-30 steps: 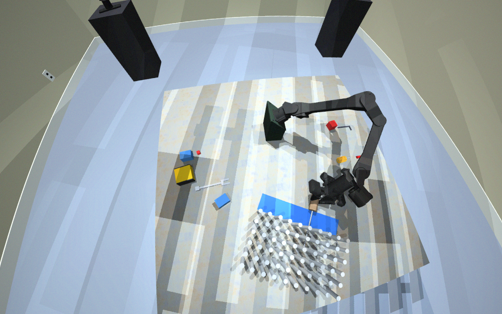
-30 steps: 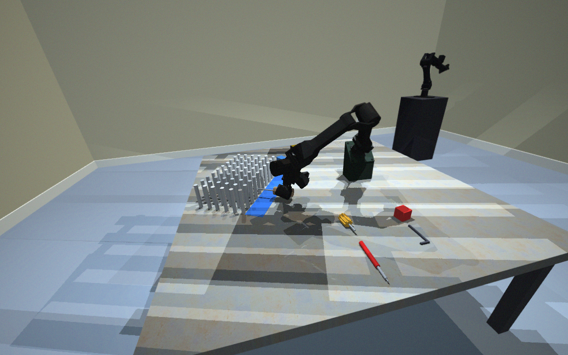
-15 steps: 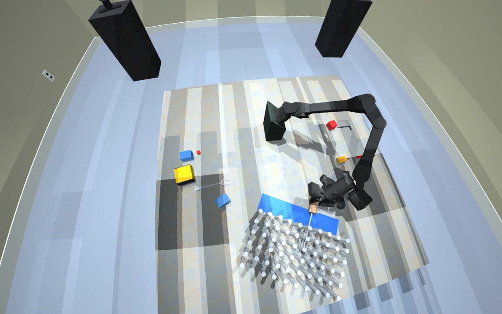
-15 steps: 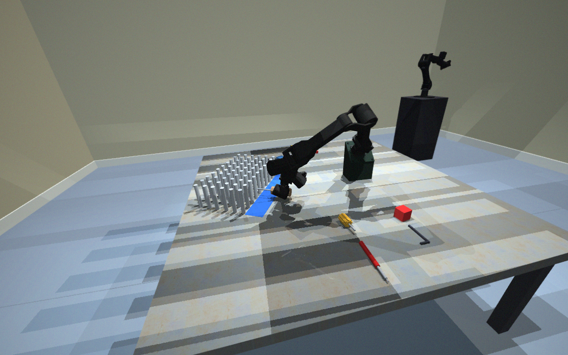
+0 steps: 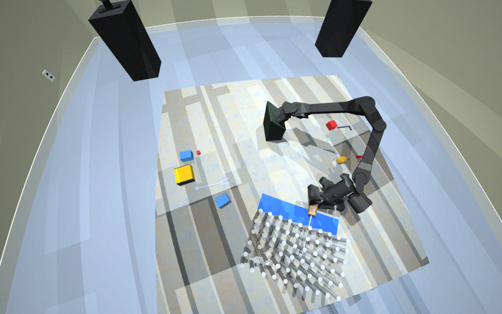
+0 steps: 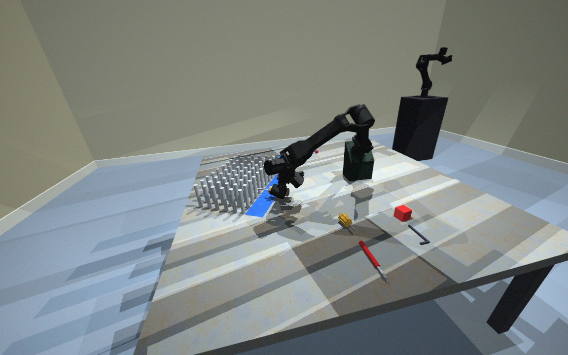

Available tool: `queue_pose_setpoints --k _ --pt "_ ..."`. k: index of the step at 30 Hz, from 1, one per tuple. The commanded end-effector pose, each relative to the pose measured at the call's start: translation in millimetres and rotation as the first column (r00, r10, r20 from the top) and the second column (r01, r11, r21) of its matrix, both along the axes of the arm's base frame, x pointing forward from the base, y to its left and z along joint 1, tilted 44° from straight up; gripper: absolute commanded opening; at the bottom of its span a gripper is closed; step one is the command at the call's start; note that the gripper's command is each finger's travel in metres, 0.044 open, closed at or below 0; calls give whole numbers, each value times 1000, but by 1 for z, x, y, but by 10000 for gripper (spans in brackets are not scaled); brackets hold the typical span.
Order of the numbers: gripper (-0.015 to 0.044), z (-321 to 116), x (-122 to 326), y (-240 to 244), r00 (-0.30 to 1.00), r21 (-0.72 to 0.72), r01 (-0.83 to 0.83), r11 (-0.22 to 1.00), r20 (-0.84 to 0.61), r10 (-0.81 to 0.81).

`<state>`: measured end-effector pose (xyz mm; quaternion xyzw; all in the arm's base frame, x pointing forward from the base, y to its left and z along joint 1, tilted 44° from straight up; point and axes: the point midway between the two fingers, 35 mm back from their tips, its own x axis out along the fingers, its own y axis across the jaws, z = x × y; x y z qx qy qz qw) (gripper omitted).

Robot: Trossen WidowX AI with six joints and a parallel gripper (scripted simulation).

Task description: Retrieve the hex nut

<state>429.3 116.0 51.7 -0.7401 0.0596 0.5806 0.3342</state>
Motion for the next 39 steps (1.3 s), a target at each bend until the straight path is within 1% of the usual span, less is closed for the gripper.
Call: queue_pose_setpoints --k 1,28,39 --pt "0 0 4 -3 1000 -1 2 1000 4 -2" --pt "0 -5 20 -11 1000 -1 2 1000 6 -2" --pt "0 -13 21 -3 1000 -1 3 1000 5 -3"
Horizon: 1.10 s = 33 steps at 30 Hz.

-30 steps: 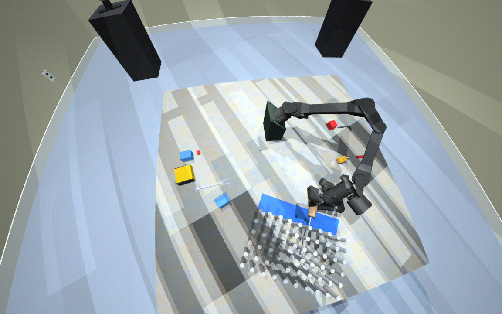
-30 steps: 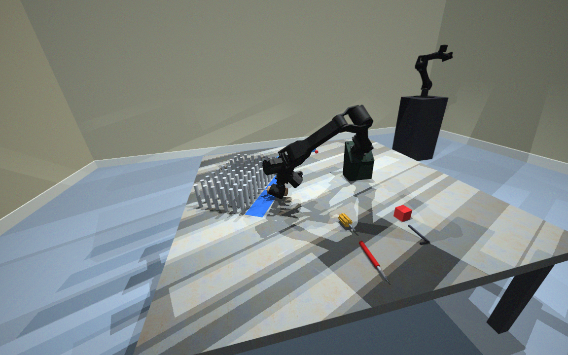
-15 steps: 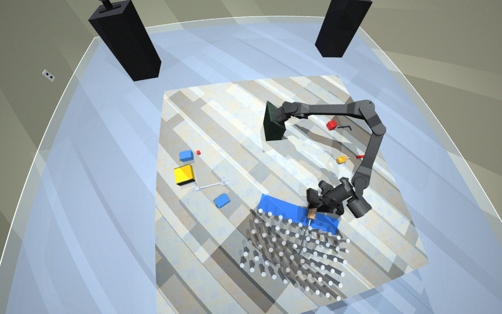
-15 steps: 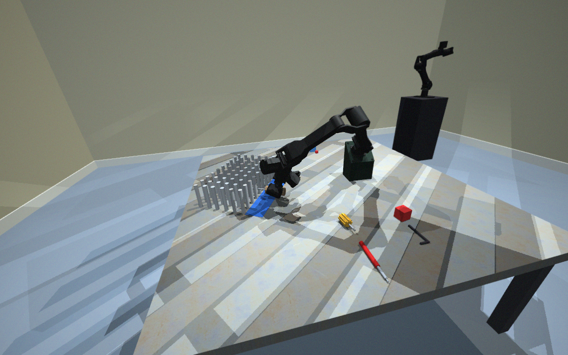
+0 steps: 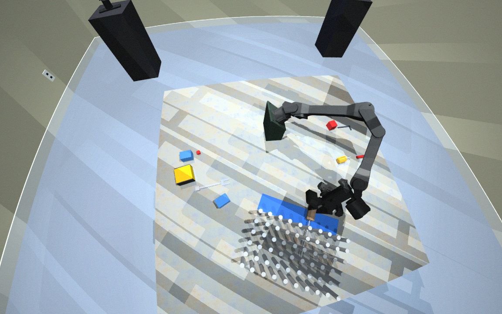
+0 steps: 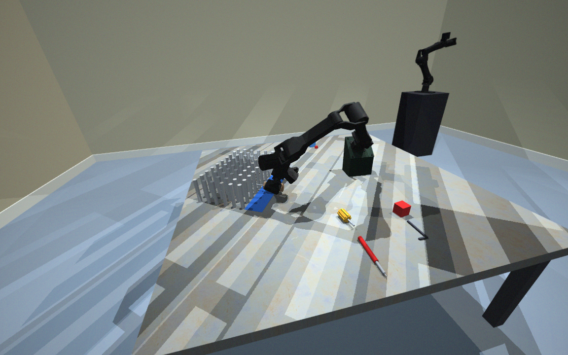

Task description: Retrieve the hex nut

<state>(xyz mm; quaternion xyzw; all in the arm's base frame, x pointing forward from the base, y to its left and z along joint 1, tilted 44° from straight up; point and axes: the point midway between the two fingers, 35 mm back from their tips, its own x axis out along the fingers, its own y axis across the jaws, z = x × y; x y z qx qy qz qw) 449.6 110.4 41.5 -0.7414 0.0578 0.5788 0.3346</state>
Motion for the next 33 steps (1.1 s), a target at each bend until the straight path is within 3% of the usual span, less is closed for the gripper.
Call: queue_pose_setpoints --k 1,33 --pt "0 -4 0 3 1000 -2 4 1000 0 -4" --pt "0 -4 -12 13 1000 -1 5 1000 -1 -5"
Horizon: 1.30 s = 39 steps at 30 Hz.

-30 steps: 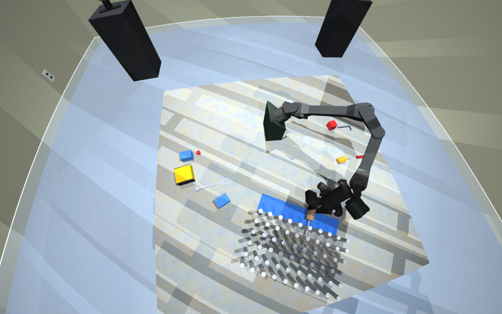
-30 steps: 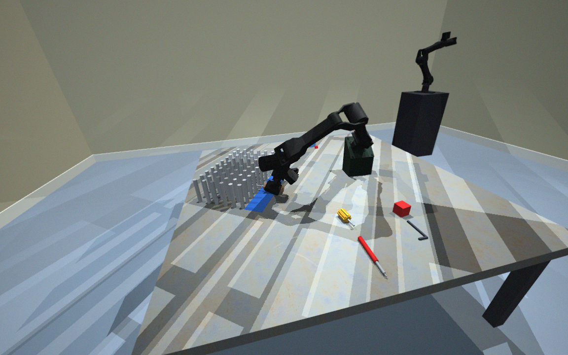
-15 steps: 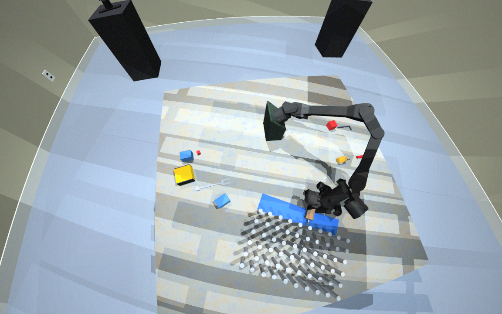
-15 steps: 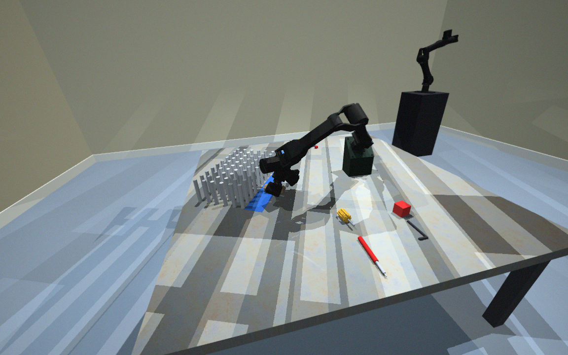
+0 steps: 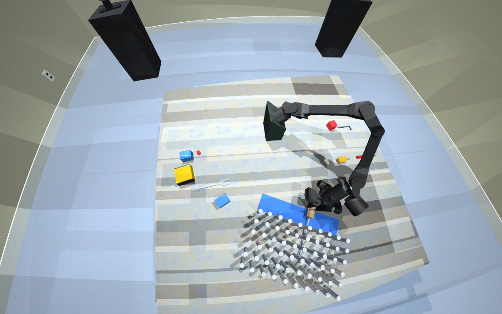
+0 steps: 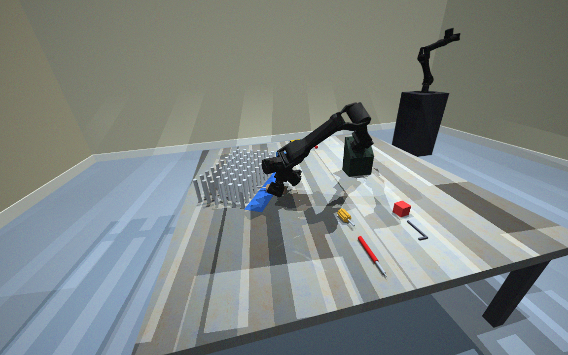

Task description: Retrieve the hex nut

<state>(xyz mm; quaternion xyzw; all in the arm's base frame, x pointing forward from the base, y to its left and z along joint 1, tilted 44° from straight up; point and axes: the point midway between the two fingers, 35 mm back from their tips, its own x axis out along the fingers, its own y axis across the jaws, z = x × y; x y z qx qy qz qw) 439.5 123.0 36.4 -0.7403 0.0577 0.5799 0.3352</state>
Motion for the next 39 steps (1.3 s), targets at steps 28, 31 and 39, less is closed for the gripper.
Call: queue_pose_setpoints --k 28,31,39 --pt "0 6 -19 8 1000 -3 5 1000 1 -5" --pt "0 6 -20 9 1000 -3 5 1000 1 -5" --pt "0 8 -25 11 1000 -2 5 1000 0 -5"
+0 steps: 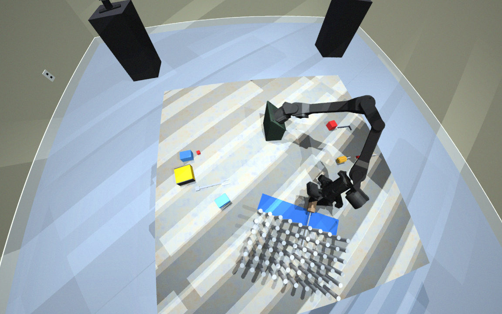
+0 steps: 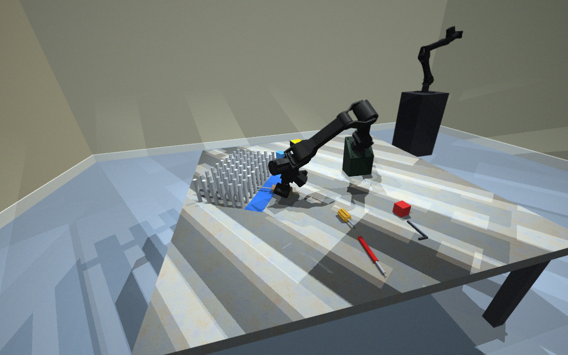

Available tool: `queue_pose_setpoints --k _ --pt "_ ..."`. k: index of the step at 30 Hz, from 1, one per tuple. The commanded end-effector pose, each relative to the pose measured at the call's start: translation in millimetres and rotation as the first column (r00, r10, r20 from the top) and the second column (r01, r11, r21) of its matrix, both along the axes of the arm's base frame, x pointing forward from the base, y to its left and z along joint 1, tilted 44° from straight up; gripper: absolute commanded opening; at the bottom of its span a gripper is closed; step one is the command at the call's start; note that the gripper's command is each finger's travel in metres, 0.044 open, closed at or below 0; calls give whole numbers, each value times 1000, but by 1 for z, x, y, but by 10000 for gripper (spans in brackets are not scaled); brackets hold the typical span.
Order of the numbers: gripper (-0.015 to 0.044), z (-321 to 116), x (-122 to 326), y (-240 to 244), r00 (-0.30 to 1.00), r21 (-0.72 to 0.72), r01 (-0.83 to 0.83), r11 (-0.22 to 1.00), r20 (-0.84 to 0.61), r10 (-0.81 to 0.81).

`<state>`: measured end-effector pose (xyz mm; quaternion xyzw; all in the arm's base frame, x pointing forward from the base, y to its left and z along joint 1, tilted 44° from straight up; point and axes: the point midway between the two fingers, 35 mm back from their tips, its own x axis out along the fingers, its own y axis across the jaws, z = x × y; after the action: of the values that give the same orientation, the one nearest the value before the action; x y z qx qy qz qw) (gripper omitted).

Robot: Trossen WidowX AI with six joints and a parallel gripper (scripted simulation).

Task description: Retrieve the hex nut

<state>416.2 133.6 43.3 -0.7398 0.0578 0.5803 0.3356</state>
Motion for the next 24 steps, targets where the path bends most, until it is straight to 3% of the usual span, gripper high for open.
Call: queue_pose_setpoints --k 1,24 --pt "0 1 -3 1 1000 -3 5 1000 1 -5" --pt "0 5 -18 7 1000 -2 5 1000 1 -5"
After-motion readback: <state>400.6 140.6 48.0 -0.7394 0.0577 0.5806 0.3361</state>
